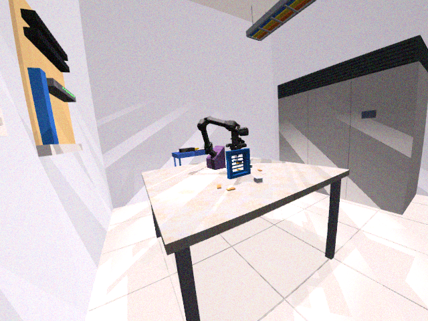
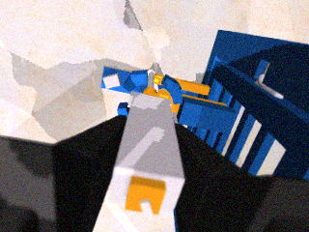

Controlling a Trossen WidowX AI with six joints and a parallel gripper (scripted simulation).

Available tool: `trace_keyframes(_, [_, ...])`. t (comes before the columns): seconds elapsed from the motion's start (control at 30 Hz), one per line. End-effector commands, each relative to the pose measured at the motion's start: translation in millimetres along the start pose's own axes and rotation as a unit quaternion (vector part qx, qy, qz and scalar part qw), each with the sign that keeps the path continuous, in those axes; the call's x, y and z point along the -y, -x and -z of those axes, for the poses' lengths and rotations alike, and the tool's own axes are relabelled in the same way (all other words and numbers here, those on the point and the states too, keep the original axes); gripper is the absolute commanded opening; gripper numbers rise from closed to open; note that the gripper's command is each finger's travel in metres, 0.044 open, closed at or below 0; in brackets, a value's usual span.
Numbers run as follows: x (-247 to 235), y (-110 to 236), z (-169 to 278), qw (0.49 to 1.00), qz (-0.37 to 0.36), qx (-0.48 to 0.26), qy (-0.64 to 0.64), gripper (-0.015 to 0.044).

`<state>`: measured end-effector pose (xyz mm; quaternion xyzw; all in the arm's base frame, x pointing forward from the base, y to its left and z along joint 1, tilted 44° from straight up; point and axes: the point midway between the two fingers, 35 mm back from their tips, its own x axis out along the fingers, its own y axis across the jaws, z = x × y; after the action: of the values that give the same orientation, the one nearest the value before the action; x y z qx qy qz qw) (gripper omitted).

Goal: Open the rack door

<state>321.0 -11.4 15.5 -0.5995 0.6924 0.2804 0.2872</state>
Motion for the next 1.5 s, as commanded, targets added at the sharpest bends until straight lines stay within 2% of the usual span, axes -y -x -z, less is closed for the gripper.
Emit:
trace_keyframes(0.0, [0.1, -1.5, 1.4, 0.994, 0.0, -0.004, 0.112, 0.0014])
trace_keyframes(0.1, [0.1, -1.5, 1.4, 0.989, 0.0, -0.004, 0.148, 0.0014])
trace_keyframes(0.43, [0.1, -1.5, 1.4, 0.989, 0.0, -0.004, 0.148, 0.0014])
trace_keyframes(0.77, [0.1, -1.5, 1.4, 0.989, 0.0, -0.004, 0.148, 0.0276])
trace_keyframes(0.8, [0.1, -1.5, 1.4, 0.989, 0.0, -0.004, 0.148, 0.0286])
trace_keyframes(0.9, [0.1, -1.5, 1.4, 0.994, 0.0, -0.004, 0.112, 0.0286])
trace_keyframes(1.13, [0.1, -1.4, 1.4, 0.998, 0.0, -0.004, -0.062, 0.0286])
trace_keyframes(1.47, [0.1, -1.4, 1.5, 0.953, 0.001, -0.003, -0.304, 0.0286])
